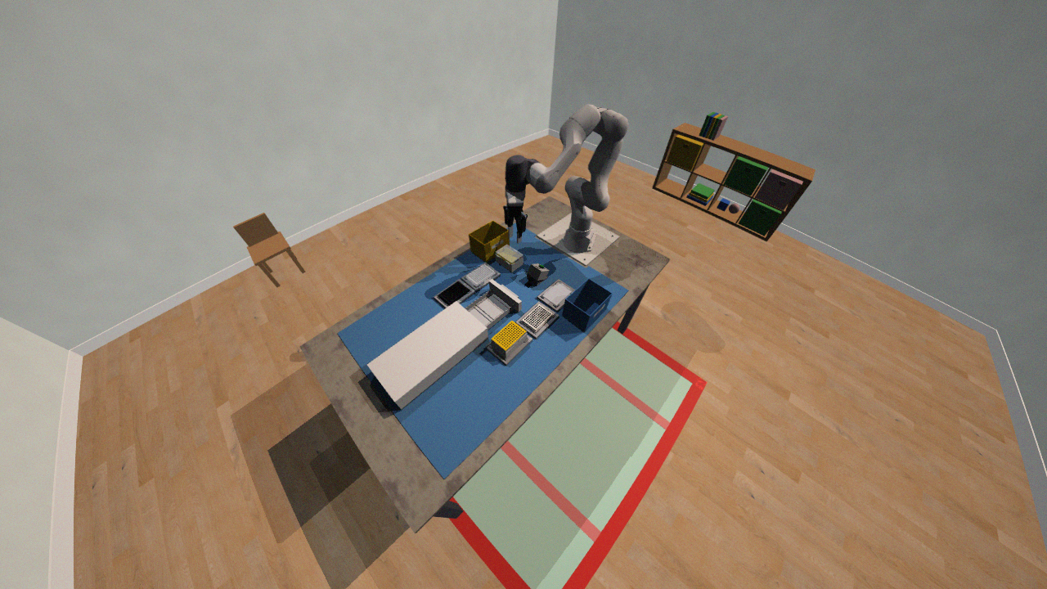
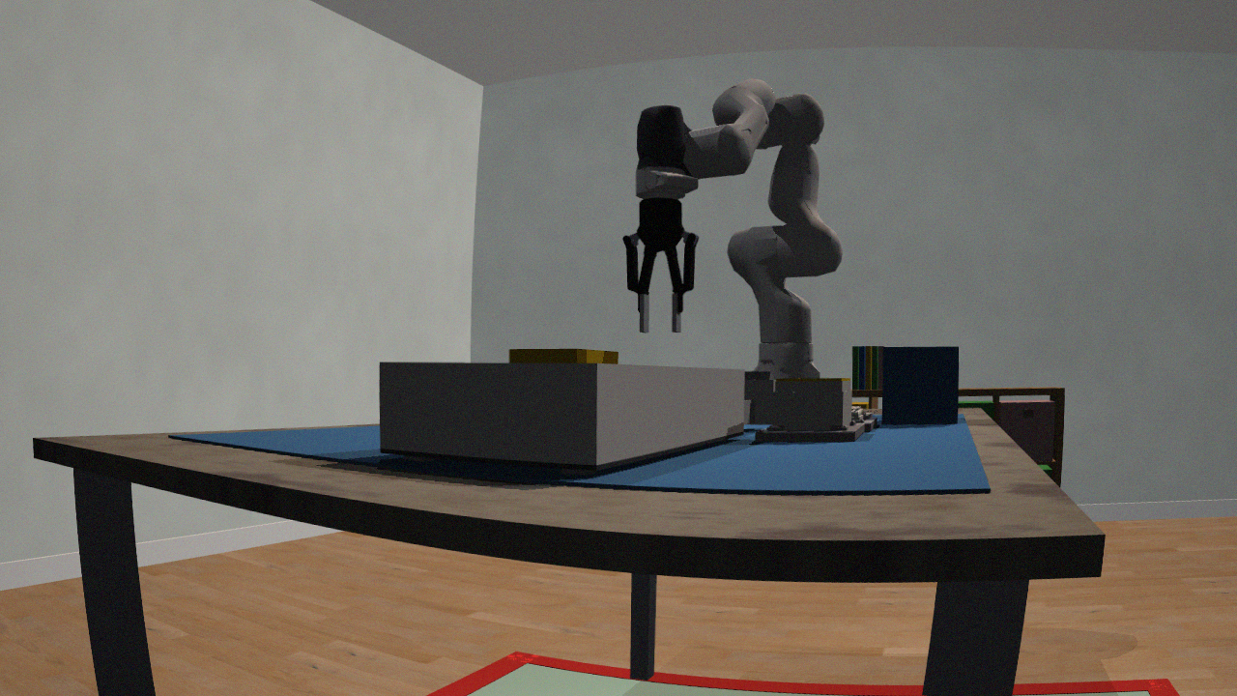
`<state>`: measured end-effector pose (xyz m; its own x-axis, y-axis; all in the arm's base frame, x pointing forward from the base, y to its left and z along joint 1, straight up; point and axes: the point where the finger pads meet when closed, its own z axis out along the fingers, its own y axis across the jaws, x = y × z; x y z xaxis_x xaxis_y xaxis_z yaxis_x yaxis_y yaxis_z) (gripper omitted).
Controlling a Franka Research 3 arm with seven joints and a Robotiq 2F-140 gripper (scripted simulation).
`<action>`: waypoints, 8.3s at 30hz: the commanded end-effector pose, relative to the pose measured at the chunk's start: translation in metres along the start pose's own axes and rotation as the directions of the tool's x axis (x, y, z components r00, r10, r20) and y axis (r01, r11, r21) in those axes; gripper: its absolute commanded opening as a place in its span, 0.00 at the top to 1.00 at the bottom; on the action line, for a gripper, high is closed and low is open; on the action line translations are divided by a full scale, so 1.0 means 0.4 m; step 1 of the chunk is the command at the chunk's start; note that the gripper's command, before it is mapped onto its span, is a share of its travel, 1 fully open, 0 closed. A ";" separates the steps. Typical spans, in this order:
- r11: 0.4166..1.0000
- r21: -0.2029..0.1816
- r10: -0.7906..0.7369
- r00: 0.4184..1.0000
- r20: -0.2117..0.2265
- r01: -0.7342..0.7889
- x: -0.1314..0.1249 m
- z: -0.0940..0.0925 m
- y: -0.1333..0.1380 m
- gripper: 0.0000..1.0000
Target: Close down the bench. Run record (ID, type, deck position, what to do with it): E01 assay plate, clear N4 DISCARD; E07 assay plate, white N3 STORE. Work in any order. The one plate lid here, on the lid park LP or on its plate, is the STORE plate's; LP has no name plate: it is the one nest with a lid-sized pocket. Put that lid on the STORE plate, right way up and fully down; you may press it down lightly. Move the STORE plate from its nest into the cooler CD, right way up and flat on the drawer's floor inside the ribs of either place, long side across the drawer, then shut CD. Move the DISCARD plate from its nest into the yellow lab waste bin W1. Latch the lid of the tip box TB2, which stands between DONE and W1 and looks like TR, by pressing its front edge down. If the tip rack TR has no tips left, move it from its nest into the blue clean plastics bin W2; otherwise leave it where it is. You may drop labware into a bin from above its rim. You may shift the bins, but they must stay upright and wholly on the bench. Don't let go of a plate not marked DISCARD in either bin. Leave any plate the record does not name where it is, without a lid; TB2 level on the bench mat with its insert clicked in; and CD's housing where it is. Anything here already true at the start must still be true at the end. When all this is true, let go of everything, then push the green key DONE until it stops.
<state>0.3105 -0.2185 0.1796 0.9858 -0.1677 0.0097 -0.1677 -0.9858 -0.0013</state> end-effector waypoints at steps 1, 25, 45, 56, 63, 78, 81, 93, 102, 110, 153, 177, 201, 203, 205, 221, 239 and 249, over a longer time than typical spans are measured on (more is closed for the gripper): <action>1.000 0.003 0.019 1.000 0.003 -0.019 0.001 0.003 -0.037 0.34; 1.000 0.003 0.019 1.000 0.003 -0.019 0.023 0.012 -0.236 0.34; 1.000 0.003 0.019 1.000 0.003 -0.019 0.044 0.020 -0.414 0.34; 1.000 0.003 0.019 1.000 0.003 -0.019 0.054 0.025 -0.504 0.34; 1.000 0.003 0.019 1.000 0.003 -0.019 0.061 0.028 -0.573 0.34; 1.000 0.003 0.019 1.000 0.003 -0.019 0.076 0.034 -0.702 0.34; 1.000 0.003 0.019 1.000 0.003 -0.019 0.079 0.035 -0.732 0.34; 1.000 0.003 0.019 1.000 0.003 -0.019 0.085 0.038 -0.785 0.34; 1.000 0.003 0.019 1.000 0.003 -0.019 0.085 0.038 -0.785 0.34; 1.000 0.003 0.019 1.000 0.003 -0.019 0.085 0.038 -0.785 0.34; 1.000 0.003 0.019 1.000 0.003 -0.019 0.085 0.058 -0.785 0.34; 1.000 0.003 0.019 1.000 0.003 -0.019 0.085 0.124 -0.786 0.34; 1.000 0.003 0.019 1.000 0.003 -0.019 0.085 0.198 -0.786 0.34; 1.000 0.003 0.019 1.000 0.003 -0.019 0.085 0.204 -0.786 0.34; 1.000 0.003 0.019 1.000 0.003 -0.019 0.085 0.211 -0.786 0.34; 1.000 0.003 0.019 1.000 0.003 -0.019 0.085 0.258 -0.786 0.34; 1.000 0.003 0.019 1.000 0.003 -0.019 0.084 0.308 -0.786 0.34; 1.000 0.003 0.019 1.000 0.003 -0.019 0.084 0.318 -0.786 0.34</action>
<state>0.3977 0.0864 0.0568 0.9841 -0.1774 0.0048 -0.1774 -0.9841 -0.0047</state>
